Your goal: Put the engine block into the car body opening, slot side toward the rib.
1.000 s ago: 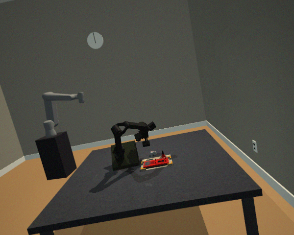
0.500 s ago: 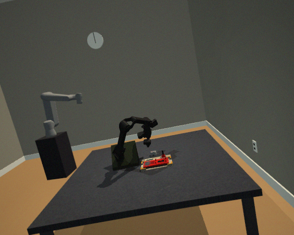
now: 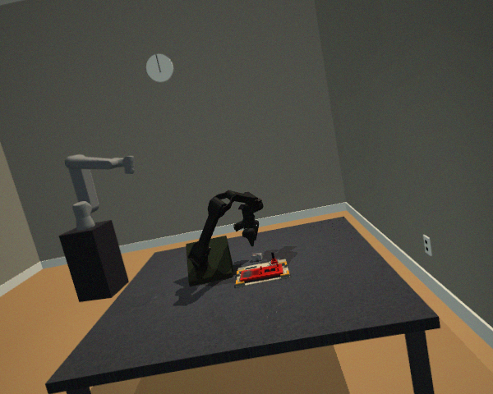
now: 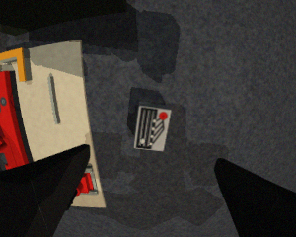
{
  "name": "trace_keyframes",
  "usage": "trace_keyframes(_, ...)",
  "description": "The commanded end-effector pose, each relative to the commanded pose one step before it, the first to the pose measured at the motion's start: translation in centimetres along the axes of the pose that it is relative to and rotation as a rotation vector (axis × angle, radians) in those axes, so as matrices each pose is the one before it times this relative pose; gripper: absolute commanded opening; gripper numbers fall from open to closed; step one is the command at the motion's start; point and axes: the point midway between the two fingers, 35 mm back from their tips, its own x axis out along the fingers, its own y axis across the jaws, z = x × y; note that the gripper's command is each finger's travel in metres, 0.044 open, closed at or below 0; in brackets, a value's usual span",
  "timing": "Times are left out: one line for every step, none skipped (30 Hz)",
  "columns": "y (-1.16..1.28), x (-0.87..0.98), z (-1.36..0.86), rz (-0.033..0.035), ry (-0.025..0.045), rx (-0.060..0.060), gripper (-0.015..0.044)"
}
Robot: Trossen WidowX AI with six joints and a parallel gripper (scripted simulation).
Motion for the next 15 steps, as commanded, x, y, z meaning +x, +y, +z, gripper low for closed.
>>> trace_keyframes(-0.052, -0.068, -0.332, 0.02159, 0.01935, 0.013, 0.044)
trace_keyframes(-0.015, 0.285, -0.002, 0.00001, 0.00007, 0.0, 0.044)
trace_keyframes(-0.032, 0.852, 0.005, 0.00013, 0.0002, 0.0001, 0.044)
trace_keyframes(-0.011, 1.268, 0.042, 0.00046, 0.00029, 0.0002, 0.044)
trace_keyframes(0.017, 0.837, 0.05, 0.00049, 0.00019, 0.0001, 0.044)
trace_keyframes(0.01, 0.278, 0.021, 0.00019, 0.00006, 0.0, 0.044)
trace_keyframes(0.0, 0.0, 0.0, 0.0, 0.0, 0.0, 0.044)
trace_keyframes(0.0, 0.0, 0.0, 0.0, 0.0, 0.0, 0.044)
trace_keyframes(0.0, 0.0, 0.0, 0.0, 0.0, 0.0, 0.044)
trace_keyframes(-0.004, 0.121, -0.002, 0.00003, 0.00003, 0.0, 0.044)
trace_keyframes(-0.009, 0.364, -0.003, 0.00011, 0.00008, 0.0, 0.044)
trace_keyframes(-0.007, 0.543, 0.001, 0.00022, 0.00013, 0.0001, 0.044)
trace_keyframes(0.0, 0.361, 0.005, 0.00019, 0.00008, 0.0, 0.044)
trace_keyframes(0.001, 0.12, 0.002, 0.00007, 0.00003, 0.0, 0.044)
trace_keyframes(0.0, 0.0, 0.0, 0.0, 0.0, 0.0, 0.044)
